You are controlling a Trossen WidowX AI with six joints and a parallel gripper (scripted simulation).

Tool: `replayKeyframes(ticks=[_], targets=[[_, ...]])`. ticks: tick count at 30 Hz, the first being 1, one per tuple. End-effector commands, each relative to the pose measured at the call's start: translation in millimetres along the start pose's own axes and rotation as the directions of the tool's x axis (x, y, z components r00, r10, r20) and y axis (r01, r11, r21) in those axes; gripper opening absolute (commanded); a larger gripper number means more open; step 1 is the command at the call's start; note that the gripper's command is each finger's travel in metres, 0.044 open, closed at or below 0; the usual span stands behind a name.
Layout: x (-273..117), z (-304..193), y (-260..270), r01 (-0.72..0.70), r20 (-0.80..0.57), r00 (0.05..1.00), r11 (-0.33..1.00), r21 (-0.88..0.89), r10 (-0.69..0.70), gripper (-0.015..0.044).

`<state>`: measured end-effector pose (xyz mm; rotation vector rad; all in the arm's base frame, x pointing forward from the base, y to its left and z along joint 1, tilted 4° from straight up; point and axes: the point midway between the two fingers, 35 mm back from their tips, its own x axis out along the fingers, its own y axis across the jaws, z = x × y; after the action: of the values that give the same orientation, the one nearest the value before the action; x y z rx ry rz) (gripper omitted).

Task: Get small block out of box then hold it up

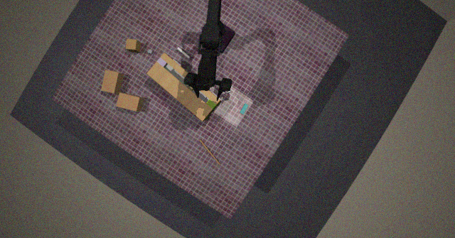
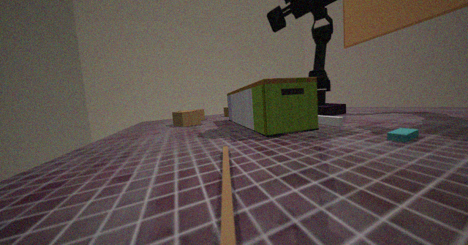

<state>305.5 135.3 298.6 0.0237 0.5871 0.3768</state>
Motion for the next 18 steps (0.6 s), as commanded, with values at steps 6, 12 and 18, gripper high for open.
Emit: replayKeyframes(ticks=[6,12,18], targets=[[21.2,-91.3,-101.8,0.468,-0.500,0.866,0.364,0.806,-0.007,0.0400],[1.5,-139.5,-141.2,0.658,-0.657,0.733,-0.423,0.623,0.172,0.0400],[-1.9,-144.3,-144.8,0.657,-0.665,0.719,-0.510,0.556,0.202,0.0400]])
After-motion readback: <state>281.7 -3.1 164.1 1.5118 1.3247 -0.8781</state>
